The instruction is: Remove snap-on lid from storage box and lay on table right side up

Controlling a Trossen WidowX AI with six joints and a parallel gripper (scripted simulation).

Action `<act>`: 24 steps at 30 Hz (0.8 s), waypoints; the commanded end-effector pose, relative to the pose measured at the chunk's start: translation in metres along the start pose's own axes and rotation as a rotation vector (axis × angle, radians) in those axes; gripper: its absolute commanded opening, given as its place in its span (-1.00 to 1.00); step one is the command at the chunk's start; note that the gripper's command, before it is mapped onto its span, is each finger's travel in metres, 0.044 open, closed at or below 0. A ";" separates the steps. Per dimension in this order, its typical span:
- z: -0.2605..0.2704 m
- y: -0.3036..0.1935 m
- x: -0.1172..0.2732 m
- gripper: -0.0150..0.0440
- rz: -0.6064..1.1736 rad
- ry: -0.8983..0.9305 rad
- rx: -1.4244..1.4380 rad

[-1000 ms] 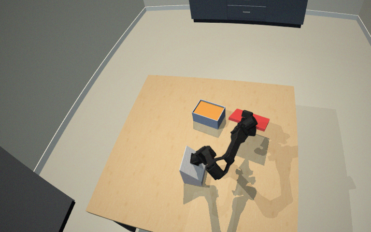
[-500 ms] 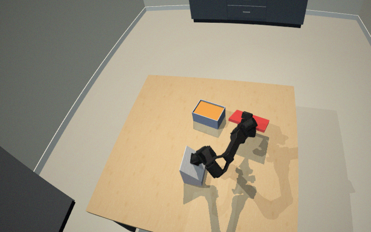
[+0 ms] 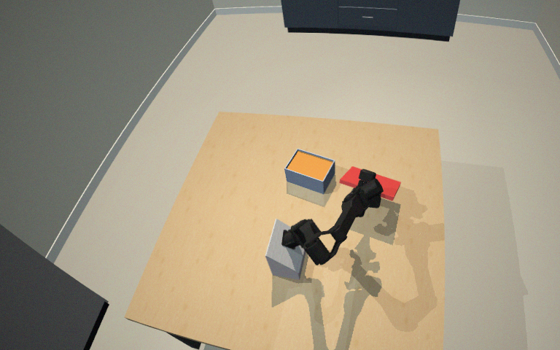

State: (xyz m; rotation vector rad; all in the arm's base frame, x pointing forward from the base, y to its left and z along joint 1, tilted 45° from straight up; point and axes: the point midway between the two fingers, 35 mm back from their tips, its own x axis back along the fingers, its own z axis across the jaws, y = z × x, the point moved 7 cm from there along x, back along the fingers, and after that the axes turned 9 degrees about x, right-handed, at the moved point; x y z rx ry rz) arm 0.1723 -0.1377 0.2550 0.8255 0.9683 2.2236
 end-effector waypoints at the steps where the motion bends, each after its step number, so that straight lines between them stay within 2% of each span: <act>1: -0.001 -0.001 -0.002 -0.49 0.004 0.014 0.003; 24: -0.015 -0.003 -0.014 -0.49 0.003 0.014 0.004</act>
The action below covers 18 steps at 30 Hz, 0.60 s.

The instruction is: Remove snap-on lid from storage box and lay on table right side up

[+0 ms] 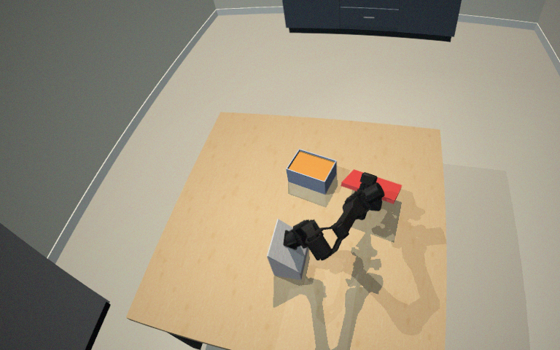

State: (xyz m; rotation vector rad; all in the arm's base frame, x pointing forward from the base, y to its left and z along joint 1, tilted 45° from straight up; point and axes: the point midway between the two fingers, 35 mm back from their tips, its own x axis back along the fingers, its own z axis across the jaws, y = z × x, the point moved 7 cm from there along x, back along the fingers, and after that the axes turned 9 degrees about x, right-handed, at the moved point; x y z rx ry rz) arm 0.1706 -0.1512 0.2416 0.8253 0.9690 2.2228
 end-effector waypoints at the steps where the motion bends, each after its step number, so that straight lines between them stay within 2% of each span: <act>1: -0.001 -0.001 -0.002 -0.49 0.004 0.014 0.004; 18: -0.011 -0.002 -0.011 -0.49 0.004 0.014 0.005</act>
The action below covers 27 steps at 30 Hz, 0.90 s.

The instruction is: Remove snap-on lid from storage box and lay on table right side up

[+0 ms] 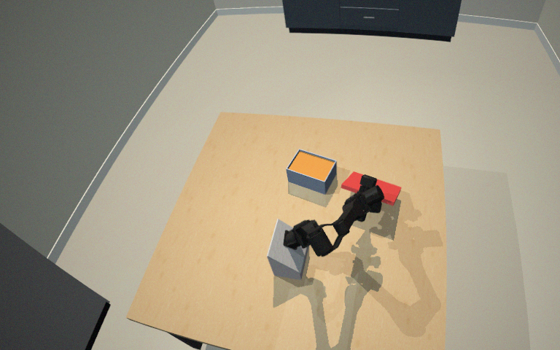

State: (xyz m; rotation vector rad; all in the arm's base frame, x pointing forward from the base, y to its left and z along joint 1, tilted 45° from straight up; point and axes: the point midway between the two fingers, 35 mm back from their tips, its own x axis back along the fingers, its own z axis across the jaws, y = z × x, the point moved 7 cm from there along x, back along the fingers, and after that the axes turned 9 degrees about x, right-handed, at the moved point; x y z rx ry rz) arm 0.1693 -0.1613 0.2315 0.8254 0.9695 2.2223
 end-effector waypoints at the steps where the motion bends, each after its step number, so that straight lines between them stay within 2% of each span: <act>1: -0.001 -0.001 -0.002 -0.49 0.004 0.015 0.004; 27: -0.017 -0.003 -0.016 -0.49 0.003 0.014 0.005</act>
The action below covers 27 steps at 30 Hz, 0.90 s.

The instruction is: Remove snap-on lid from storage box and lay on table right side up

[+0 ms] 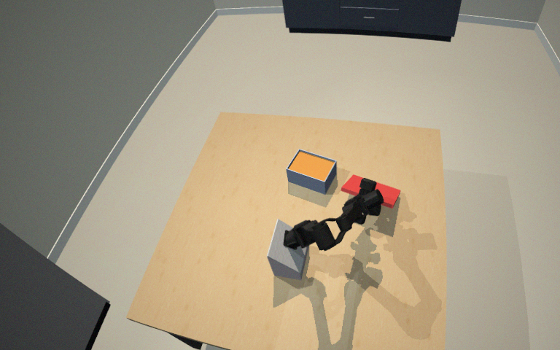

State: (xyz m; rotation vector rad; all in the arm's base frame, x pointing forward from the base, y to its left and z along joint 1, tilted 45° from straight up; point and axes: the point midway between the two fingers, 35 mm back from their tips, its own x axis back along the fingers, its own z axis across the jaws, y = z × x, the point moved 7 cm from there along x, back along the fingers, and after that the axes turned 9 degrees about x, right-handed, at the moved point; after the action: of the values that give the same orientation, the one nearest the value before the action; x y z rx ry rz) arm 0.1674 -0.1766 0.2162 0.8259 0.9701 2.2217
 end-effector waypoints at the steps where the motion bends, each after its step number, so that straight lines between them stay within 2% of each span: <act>1: -0.001 -0.001 -0.002 -0.49 0.004 0.015 0.005; 27: -0.017 -0.003 -0.016 -0.49 0.003 0.015 0.005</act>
State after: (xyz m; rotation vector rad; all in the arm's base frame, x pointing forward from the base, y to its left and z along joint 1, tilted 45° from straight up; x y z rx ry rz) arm 0.1668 -0.1902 0.2033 0.8080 0.9845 2.2315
